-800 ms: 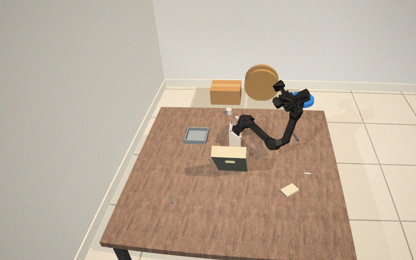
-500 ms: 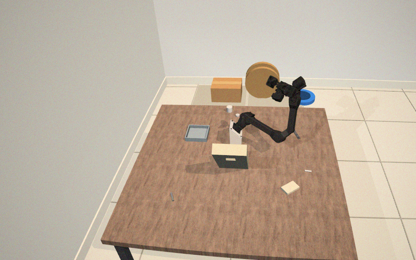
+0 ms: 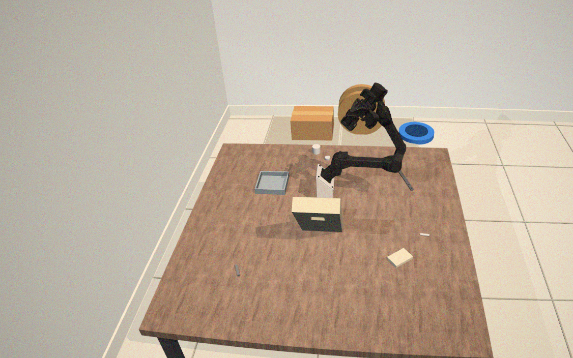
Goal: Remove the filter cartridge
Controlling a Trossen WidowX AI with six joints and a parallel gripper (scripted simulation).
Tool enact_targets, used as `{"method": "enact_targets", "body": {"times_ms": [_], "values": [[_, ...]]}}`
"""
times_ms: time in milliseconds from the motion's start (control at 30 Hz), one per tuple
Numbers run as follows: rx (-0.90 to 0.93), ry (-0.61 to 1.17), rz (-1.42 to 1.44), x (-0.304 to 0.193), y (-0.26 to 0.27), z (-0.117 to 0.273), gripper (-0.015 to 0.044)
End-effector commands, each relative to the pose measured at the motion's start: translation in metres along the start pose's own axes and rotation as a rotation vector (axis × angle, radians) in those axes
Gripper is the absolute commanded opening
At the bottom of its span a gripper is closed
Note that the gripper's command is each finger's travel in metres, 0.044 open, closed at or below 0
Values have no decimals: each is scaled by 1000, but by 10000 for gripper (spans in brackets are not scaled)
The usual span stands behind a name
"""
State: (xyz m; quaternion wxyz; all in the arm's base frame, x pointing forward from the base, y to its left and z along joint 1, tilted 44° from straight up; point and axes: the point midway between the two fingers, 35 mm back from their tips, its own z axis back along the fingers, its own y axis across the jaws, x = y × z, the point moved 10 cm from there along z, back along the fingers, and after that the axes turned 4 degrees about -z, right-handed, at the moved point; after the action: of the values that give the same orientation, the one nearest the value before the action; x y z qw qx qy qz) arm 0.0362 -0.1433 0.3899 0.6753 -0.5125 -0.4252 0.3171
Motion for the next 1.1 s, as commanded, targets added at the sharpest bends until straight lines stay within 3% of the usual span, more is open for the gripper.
{"method": "enact_targets", "body": {"times_ms": [0, 367, 733, 1067], "values": [[166, -112, -489, -30, 36, -52, 90], [619, -125, -1314, -28, 114, -137, 90], [1122, 205, -1910, 13, 201, -185, 90], [1150, 237, -1937, 15, 206, -187, 90]]}}
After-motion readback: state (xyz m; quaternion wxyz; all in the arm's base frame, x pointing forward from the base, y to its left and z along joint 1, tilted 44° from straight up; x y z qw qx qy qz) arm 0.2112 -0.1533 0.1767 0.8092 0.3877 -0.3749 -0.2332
